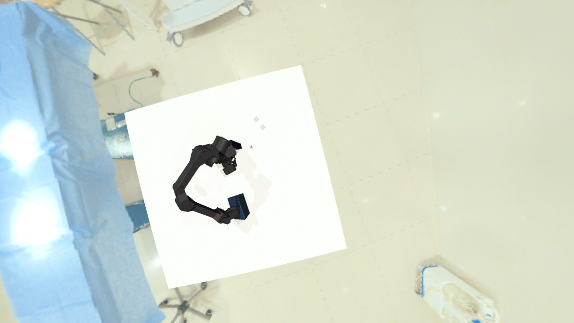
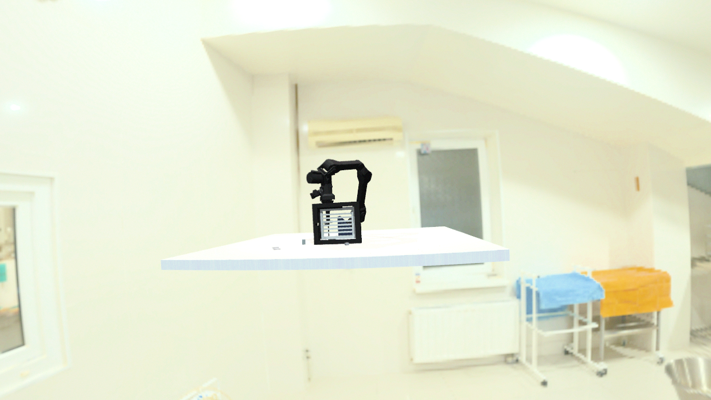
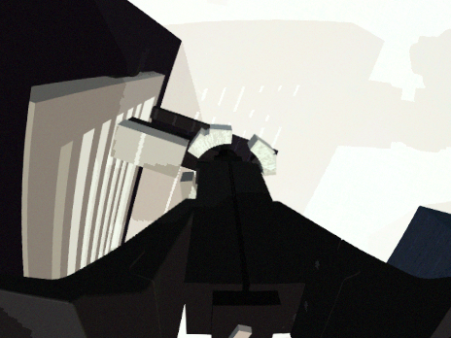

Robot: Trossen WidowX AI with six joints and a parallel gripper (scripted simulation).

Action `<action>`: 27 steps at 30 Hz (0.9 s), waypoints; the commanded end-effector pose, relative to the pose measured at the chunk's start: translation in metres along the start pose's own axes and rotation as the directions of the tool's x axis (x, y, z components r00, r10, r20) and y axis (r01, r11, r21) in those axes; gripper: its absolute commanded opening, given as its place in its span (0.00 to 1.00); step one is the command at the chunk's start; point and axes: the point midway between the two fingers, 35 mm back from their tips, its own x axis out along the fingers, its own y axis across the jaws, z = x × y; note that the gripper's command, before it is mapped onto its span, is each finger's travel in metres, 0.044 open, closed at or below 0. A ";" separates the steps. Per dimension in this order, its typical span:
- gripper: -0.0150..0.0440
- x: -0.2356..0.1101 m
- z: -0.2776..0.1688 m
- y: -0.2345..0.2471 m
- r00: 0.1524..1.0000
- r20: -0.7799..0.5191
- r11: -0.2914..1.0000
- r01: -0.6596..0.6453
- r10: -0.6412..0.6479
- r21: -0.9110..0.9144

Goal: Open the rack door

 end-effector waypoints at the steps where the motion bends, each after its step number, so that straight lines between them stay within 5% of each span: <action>1: 0.30 0.001 0.000 0.000 1.000 -0.003 0.983 0.000 0.000 0.181; 10: 0.30 0.001 0.000 0.000 1.000 -0.003 0.816 0.001 0.000 0.579; 21: 0.30 0.001 0.000 0.000 1.000 -0.003 0.796 0.001 0.000 0.605; 27: 0.57 0.001 0.000 0.000 1.000 -0.003 0.796 0.001 0.000 0.605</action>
